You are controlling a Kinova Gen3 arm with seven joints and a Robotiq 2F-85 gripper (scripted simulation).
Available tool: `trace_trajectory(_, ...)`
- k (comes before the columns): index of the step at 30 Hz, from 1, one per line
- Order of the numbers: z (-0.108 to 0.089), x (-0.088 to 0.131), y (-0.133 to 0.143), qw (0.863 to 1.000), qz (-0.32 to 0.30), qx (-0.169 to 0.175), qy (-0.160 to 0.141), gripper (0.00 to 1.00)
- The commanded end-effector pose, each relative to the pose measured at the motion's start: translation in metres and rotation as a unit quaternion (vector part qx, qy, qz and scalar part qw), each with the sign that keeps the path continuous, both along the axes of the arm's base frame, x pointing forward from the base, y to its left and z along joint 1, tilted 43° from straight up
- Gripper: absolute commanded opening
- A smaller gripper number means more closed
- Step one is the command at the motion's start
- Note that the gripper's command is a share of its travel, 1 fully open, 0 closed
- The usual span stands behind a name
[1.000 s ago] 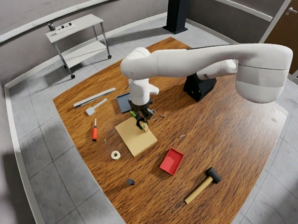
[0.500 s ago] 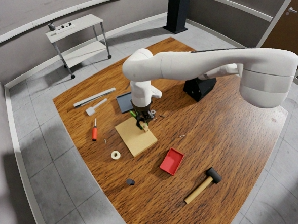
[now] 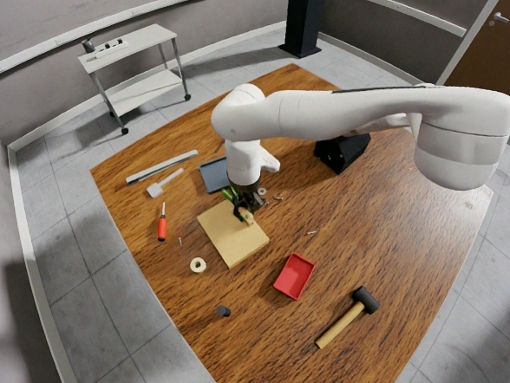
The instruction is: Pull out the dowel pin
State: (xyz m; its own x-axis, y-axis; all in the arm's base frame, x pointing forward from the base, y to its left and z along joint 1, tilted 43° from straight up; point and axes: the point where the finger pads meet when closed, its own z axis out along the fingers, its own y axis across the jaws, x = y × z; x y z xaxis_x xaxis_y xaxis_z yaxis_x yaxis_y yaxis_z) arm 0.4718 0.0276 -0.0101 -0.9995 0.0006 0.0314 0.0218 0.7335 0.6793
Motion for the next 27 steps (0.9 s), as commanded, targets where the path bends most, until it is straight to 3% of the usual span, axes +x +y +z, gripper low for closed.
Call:
trace_trajectory(1,0.0016,0.0007,0.0,1.0,-0.007,-0.001,0.005,0.54)
trace_trajectory(27,0.0036,0.0011,0.0016,1.0,-0.02,-0.001,0.016,0.54)
